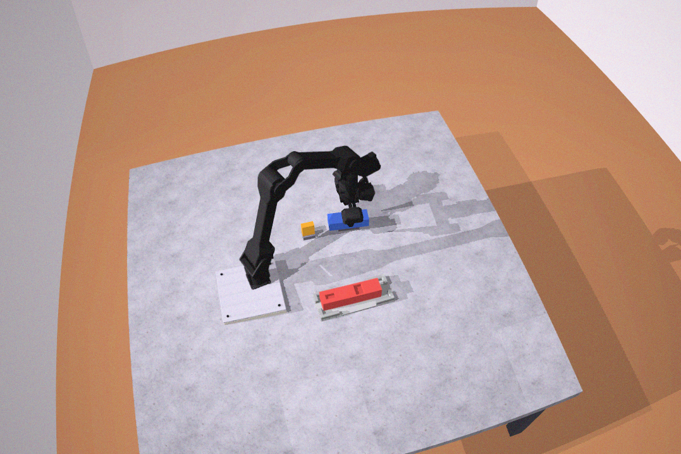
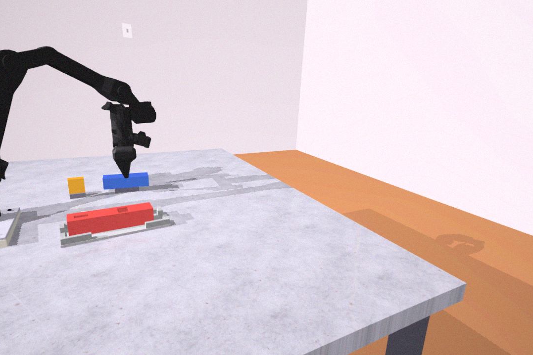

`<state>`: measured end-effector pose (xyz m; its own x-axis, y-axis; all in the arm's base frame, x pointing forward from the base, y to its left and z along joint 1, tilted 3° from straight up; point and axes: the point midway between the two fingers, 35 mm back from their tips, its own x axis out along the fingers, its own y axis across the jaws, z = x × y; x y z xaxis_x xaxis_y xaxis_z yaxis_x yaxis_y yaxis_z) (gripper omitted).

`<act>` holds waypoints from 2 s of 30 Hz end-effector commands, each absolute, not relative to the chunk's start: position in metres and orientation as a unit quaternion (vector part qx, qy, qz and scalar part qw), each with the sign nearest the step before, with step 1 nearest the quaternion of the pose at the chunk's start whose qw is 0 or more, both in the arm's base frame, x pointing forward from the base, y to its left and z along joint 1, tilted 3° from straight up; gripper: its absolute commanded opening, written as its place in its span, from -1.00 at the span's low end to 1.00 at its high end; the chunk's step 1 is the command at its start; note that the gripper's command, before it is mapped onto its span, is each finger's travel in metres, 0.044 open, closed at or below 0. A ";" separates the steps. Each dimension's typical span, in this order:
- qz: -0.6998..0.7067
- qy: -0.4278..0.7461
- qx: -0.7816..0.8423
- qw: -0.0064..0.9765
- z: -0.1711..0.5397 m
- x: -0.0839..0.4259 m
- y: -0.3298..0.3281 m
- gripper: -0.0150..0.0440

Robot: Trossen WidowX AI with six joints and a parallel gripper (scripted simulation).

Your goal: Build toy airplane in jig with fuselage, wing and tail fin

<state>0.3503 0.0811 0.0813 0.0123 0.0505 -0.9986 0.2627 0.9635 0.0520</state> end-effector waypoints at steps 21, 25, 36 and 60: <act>-0.076 0.699 0.116 0.702 0.048 0.350 0.083 0.82; -0.076 0.699 0.116 0.702 0.048 0.350 0.083 0.47; -0.076 0.699 0.116 0.702 0.048 0.350 0.083 -0.11; -0.075 0.682 0.121 0.717 0.109 0.362 0.078 -0.49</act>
